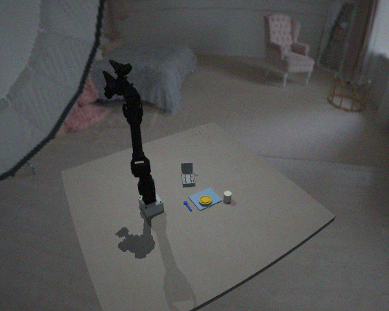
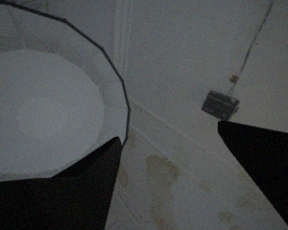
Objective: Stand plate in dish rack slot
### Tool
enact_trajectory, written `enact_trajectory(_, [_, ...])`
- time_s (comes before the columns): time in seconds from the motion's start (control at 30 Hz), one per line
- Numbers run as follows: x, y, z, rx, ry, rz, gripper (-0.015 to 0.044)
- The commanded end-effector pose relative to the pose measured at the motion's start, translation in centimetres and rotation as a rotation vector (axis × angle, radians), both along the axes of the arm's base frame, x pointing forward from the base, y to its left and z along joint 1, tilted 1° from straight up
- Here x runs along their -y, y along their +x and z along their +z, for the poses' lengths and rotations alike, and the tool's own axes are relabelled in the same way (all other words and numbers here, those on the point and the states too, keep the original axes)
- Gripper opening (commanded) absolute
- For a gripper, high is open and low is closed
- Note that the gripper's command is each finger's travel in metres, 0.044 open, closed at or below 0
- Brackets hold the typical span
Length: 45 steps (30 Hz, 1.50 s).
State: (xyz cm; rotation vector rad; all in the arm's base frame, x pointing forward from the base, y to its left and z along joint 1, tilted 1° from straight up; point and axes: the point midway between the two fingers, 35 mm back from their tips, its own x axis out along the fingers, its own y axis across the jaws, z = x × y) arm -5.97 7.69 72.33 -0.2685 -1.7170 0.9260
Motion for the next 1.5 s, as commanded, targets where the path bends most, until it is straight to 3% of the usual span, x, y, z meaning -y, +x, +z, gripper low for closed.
enact_trajectory(0.0, [-0.1, 0.1, 0.0, -0.002, -0.001, -0.004, 0.04])
enact_trajectory(0.63, [-10.6, 10.2, -4.9, -0.244, -0.273, -0.295, 0.04])
enact_trajectory(1.1, [-14.9, 20.6, -11.0, -0.545, -0.446, -0.483, 0.04])
enact_trajectory(1.47, [-15.2, 28.4, -16.8, -0.762, -0.574, -0.611, 0.04])
